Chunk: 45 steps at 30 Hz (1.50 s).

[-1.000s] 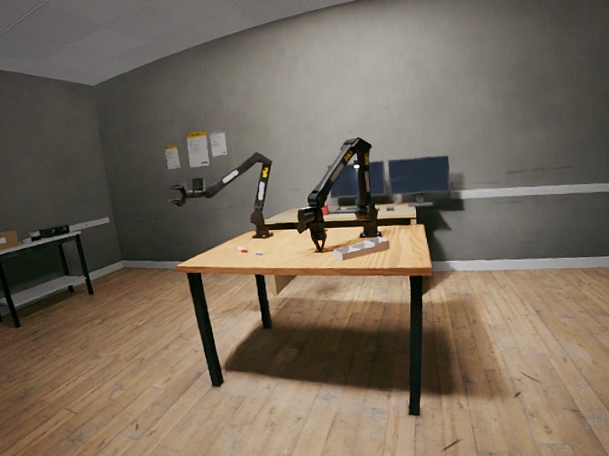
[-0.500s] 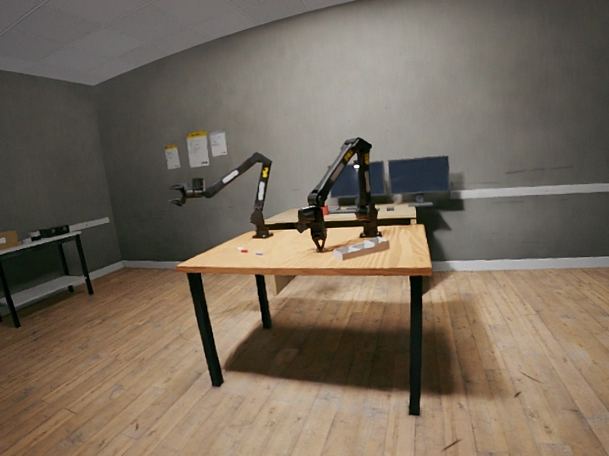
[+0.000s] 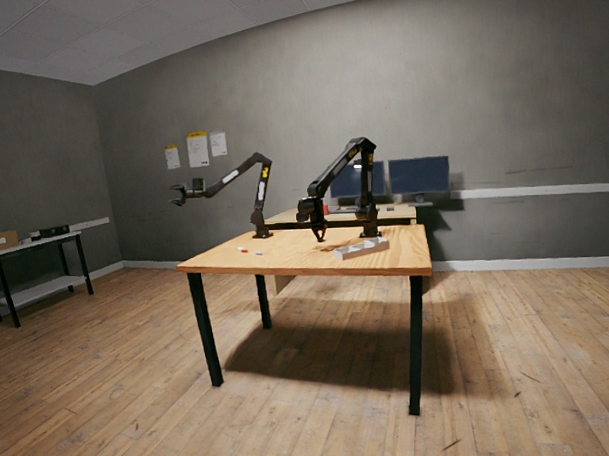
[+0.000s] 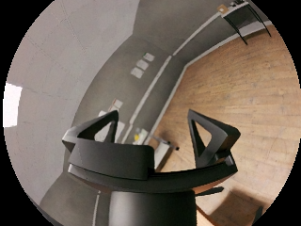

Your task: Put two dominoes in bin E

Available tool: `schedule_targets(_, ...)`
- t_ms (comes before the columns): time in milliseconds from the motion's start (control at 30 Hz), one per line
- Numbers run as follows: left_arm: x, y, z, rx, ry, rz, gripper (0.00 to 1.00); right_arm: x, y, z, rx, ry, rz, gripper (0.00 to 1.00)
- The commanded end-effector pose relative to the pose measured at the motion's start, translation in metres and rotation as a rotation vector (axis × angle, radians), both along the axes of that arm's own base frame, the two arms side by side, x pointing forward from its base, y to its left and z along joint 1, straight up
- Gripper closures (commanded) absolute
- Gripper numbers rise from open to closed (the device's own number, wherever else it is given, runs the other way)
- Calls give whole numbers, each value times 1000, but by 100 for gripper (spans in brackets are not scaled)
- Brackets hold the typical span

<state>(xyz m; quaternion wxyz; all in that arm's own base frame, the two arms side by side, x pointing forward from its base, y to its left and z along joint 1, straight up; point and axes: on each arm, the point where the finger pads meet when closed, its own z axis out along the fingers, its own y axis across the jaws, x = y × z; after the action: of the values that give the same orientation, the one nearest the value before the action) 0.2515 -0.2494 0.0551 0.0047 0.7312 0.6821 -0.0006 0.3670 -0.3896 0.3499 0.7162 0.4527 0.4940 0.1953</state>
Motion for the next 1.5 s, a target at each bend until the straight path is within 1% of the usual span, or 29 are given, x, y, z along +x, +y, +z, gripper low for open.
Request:
schedule_targets(0, 15, -18, 26, -25, -29, 5, 80, -3, -4, 10, -16, -11, -9, 0)
schedule_targets(67, 15, -18, 38, -36, -40, 5, 80, -3, -4, 10, -16, -11, -9, 0)
schedule_targets(100, 15, -18, 32, -22, -27, 5, 80, -3, -4, 10, -16, -11, -9, 0)
schedule_targets(167, 15, -18, 32, -22, -27, 5, 80, -3, -4, 10, -16, -11, -9, 0)
schedule_targets(200, 8, -11, 20, 2, -2, 5, 80, -3, -4, 10, -16, -11, -9, 0)
schedule_targets(233, 8, -10, 19, 3, -1, 5, 80, -3, -4, 10, -16, -11, -9, 0)
schedule_targets(267, 10, -11, 23, -15, -17, 1, 80, -3, -4, 10, -16, -11, -9, 0)
schedule_targets(767, 11, -12, 24, -15, -17, 1, 80, -3, -4, 10, -16, -11, -9, 0)
schedule_targets(800, 16, -19, 27, -15, -19, 5, 80, -3, -4, 10, -16, -11, -9, 0)
schedule_targets(833, 12, -12, 24, -15, -17, 1, 80, -3, -4, 10, -16, -11, -9, 0)
schedule_targets(867, 16, -19, 27, -14, -19, 5, 80, -3, -4, 10, -16, -11, -9, 0)
schedule_targets(933, 17, -20, 27, -17, -21, 5, 80, -3, -4, 10, -16, -11, -9, 0)
schedule_targets(967, 12, -12, 24, -15, -17, 1, 80, -3, -4, 10, -16, -11, -9, 0)
schedule_targets(1000, 17, -20, 27, -16, -20, 5, 80, -3, -4, 10, -16, -11, -9, 0)
schedule_targets(1467, 18, -21, 29, -18, -22, 5, 80, -3, -4, 10, -16, -11, -9, 0)
